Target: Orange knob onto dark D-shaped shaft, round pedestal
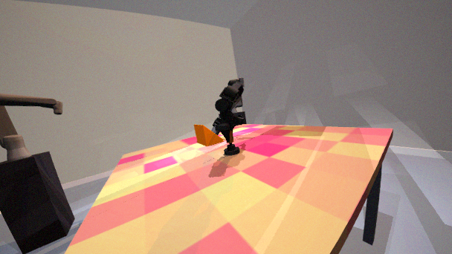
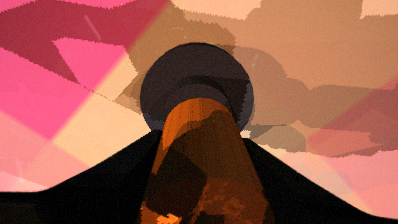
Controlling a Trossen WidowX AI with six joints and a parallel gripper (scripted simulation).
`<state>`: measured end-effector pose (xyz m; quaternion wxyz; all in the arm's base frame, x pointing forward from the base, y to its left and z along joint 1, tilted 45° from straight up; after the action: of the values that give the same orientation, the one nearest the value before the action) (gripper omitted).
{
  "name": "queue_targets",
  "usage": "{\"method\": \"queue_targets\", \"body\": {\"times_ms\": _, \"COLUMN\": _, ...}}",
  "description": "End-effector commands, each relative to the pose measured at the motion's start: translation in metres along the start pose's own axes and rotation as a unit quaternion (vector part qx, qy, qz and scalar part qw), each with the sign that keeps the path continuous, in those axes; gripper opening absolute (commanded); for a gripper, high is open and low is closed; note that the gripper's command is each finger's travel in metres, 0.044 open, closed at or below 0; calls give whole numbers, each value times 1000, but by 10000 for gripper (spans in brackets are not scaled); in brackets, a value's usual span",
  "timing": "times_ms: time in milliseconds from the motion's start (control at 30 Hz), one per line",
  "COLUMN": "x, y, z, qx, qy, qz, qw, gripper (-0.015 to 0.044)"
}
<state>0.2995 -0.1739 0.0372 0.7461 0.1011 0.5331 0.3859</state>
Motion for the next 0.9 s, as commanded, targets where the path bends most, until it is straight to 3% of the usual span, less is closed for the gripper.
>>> {"method": "queue_targets", "body": {"times_ms": 0, "x": 0, "y": 2, "z": -1, "qx": 1, "qy": 0, "qz": 0, "qw": 1000, "gripper": 0}}
{"method": "queue_targets", "body": {"times_ms": 400, "x": -5, "y": 5, "z": 0, "qx": 1, "qy": 0, "qz": 0, "qw": 1000, "gripper": 0}}
{"method": "queue_targets", "body": {"times_ms": 633, "x": -6, "y": 5, "z": 1, "qx": -99, "qy": 0, "qz": 0, "qw": 995, "gripper": 0}}
{"method": "queue_targets", "body": {"times_ms": 867, "x": -5, "y": 3, "z": 4, "qx": -104, "qy": 0, "qz": 0, "qw": 995, "gripper": 0}}
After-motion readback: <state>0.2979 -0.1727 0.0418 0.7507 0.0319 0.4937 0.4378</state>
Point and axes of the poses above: the point midway between the two fingers, 35 mm back from their tips, its own x axis out along the fingers, its own y axis across the jaws, z = x × y, the point moved 6 cm from there along -x, back along the fingers, and after that the axes turned 4 degrees about x, right-handed, at the moved point
